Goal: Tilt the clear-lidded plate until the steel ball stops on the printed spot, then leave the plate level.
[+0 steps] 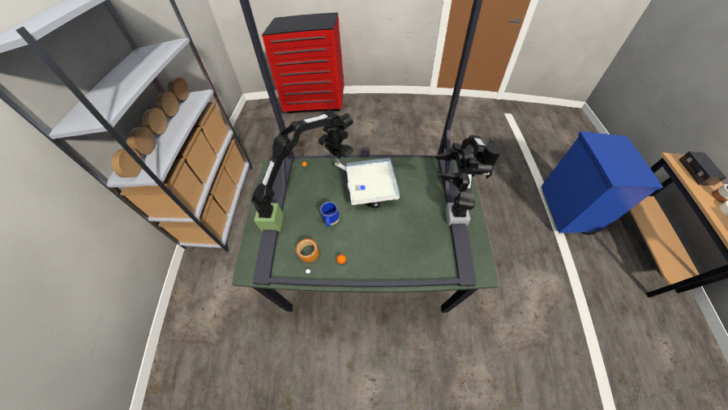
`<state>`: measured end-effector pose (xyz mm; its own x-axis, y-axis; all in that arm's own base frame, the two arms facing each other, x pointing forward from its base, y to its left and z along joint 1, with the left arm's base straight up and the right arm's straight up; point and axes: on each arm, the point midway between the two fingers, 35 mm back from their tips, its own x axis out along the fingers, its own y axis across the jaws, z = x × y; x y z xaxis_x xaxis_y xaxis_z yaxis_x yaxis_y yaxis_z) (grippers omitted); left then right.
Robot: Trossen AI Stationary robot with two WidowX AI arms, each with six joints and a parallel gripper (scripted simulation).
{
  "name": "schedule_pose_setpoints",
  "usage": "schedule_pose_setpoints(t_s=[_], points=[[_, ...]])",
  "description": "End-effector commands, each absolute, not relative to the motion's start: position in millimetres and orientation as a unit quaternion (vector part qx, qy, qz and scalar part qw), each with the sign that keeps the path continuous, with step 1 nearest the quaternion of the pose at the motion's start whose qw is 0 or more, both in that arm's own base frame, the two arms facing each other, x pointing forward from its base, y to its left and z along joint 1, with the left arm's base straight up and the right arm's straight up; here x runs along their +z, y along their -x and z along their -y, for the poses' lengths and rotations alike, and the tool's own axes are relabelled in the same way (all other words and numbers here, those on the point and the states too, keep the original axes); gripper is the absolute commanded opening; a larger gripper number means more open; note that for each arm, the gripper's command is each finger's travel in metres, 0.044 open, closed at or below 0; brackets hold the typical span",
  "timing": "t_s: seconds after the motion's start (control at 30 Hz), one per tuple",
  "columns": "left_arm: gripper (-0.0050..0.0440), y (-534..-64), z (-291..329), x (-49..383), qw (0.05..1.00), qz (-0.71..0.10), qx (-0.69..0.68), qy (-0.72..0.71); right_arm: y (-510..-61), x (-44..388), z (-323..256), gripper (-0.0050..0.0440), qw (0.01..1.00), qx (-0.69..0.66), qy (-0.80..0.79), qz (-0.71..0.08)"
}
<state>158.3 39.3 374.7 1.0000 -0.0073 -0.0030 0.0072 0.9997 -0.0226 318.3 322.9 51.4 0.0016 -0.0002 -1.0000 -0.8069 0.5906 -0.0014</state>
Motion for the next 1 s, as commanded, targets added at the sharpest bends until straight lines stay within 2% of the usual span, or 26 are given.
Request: schedule_pose_setpoints(t_s=[0.0, 0.43, 0.97], points=[[0.0400, -157.9, -38.7, 380.9, 1.000, 0.000, -0.004, 0.000, -318.6, 72.6, -324.9, -0.0050, 0.646, 0.326, 0.314, -0.615], [0.0400, -157.9, -38.7, 380.9, 1.000, 0.000, -0.004, 0.000, -321.4, 60.6, -331.1, -0.0050, 0.640, 0.327, 0.318, -0.619], [0.0400, -157.9, -38.7, 380.9, 1.000, 0.000, -0.004, 0.000, -322.2, 76.2, -329.9, -0.0050, 0.651, 0.330, 0.312, -0.609]])
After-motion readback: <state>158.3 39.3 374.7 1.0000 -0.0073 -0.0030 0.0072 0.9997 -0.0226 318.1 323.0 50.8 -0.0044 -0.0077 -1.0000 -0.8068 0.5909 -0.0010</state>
